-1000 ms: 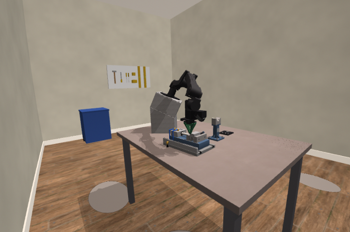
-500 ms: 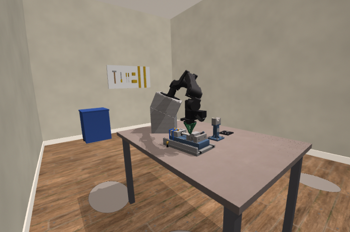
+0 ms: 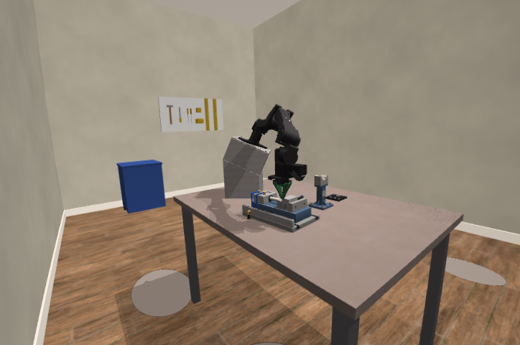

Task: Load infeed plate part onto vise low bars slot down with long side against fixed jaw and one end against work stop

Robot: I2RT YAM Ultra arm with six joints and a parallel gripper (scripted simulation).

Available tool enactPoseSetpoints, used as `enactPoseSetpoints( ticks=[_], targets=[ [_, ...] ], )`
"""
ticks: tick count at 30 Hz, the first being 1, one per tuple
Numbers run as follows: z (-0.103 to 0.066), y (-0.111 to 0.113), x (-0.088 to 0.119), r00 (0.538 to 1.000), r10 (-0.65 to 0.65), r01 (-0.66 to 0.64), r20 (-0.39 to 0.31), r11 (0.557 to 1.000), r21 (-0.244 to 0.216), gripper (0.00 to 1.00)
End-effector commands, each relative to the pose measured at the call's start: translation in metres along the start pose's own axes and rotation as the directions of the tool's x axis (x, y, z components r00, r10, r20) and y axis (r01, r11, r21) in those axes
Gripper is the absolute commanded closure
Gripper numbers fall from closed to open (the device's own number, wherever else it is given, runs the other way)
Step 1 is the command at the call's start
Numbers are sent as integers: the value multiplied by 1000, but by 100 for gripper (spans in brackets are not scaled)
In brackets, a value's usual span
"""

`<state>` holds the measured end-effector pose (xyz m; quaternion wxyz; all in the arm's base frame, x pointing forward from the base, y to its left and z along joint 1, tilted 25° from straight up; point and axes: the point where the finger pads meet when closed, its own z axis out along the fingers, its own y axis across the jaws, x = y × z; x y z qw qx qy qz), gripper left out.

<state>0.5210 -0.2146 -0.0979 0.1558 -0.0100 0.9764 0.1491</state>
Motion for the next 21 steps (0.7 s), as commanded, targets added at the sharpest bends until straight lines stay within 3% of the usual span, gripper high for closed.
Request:
enactPoseSetpoints(
  ticks=[1,21],
  targets=[
    [-6,-5,-9,1000,-4,4,27,1000,17,100],
    [-8,-6,-10,1000,2,-2,23,1000,15,100]
  ],
)
